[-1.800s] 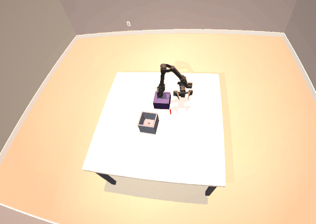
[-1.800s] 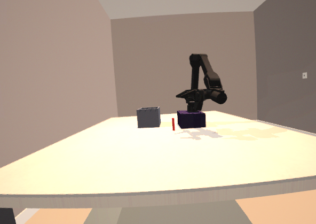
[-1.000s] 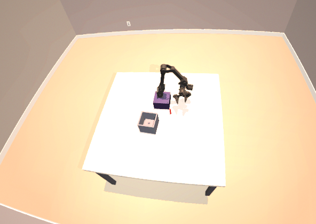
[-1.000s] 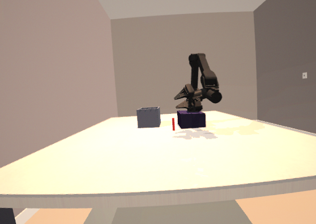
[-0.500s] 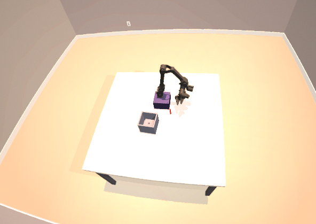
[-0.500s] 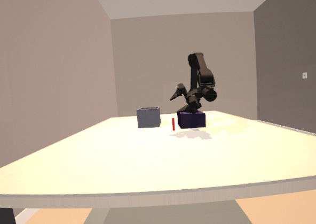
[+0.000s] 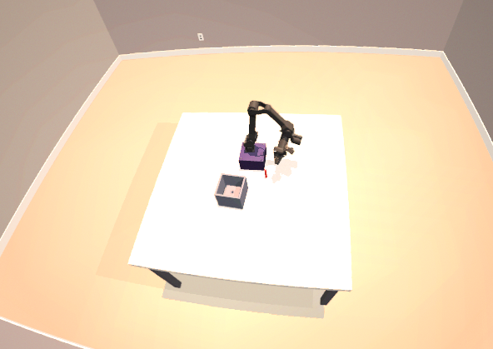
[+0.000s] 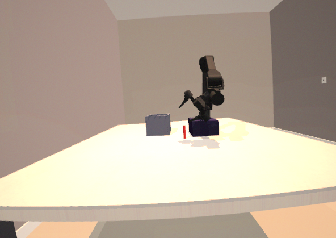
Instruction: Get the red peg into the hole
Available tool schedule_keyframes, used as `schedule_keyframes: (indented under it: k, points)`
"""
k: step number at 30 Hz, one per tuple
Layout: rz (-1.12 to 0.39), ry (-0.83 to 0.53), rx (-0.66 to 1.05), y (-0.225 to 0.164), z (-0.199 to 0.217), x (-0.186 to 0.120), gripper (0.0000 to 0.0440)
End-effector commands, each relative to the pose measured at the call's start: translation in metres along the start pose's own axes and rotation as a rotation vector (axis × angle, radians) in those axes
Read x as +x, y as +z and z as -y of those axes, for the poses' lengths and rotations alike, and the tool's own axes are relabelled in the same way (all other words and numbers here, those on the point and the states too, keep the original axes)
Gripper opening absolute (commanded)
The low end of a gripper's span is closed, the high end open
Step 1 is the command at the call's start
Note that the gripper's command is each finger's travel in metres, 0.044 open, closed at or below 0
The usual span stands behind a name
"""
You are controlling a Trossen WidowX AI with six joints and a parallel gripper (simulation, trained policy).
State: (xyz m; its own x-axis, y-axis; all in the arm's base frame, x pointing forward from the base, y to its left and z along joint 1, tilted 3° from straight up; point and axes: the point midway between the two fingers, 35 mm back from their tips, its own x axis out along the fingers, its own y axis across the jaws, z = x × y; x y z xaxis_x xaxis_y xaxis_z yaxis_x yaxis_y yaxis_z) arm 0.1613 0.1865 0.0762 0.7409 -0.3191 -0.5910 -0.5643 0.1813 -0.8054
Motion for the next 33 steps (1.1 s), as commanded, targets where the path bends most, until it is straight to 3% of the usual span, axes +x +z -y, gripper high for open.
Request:
schedule_keyframes:
  k: [1,33]
  points:
    - [-0.024,0.038,0.112,-0.002,0.001,0.001,0.0440]
    - [-0.409,0.245,1.139,-0.031,0.004,-0.001,0.0440]
